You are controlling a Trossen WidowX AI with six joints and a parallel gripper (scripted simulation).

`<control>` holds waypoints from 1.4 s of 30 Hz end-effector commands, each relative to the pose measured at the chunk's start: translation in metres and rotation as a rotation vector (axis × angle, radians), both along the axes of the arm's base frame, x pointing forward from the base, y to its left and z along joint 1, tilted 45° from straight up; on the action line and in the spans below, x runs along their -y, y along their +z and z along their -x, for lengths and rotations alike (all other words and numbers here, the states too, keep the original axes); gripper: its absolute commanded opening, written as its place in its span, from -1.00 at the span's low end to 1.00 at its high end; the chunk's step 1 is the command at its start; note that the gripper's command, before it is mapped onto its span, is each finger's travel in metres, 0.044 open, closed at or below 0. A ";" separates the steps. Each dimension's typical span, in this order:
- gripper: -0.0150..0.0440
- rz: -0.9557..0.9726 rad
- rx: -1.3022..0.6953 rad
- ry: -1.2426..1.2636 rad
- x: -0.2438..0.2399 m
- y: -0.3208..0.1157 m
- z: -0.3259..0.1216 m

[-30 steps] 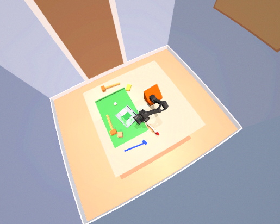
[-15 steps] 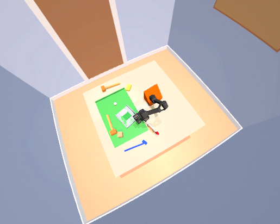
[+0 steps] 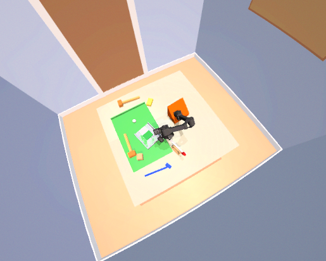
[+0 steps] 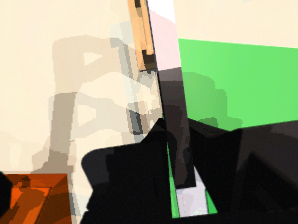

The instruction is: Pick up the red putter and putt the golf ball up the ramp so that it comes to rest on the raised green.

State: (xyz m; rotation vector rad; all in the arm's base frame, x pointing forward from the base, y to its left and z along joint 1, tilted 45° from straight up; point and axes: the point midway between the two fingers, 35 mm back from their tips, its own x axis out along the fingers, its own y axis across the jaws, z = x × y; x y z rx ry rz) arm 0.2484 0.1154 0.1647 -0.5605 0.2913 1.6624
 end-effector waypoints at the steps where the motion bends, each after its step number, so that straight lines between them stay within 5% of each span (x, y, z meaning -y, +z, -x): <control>1: -0.49 -0.007 0.007 0.004 0.009 0.012 0.001; 12: -0.49 0.167 -0.147 -0.138 0.045 -0.025 -0.027; 42: -0.49 0.819 -0.857 -0.903 0.274 -0.163 -0.051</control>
